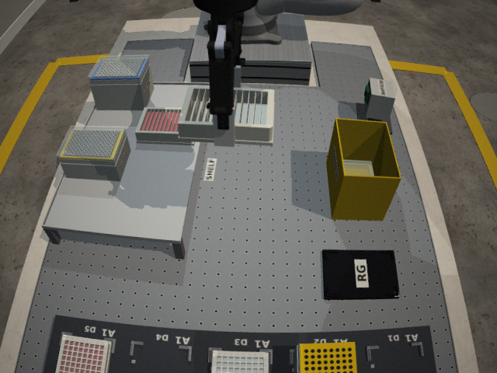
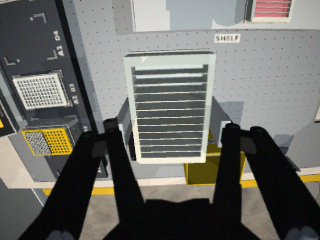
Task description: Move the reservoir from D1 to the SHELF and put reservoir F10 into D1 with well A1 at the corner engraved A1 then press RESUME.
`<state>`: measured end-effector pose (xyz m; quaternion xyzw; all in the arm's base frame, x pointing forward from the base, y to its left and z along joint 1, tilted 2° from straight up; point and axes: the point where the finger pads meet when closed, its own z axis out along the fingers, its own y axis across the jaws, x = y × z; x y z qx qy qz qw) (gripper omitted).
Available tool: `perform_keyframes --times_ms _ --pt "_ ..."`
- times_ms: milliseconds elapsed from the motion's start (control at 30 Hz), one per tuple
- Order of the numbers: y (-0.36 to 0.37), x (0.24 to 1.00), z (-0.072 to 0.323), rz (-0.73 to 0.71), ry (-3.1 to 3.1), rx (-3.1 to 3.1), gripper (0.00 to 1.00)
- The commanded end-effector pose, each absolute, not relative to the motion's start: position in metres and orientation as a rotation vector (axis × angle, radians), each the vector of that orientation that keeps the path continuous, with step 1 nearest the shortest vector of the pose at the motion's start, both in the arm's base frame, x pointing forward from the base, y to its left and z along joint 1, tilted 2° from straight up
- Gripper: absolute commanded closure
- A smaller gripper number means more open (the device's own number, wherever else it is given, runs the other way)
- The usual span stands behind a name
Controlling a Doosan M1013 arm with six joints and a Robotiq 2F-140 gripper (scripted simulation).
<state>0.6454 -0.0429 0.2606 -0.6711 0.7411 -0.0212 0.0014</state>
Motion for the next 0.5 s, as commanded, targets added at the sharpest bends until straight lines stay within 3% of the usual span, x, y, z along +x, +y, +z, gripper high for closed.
perform_keyframes --times_ms 0,467 --pt "-0.043 0.644 0.261 -0.067 2.326 -2.106 1.00" --pt "-0.073 0.642 0.262 -0.067 2.326 -2.106 1.00"
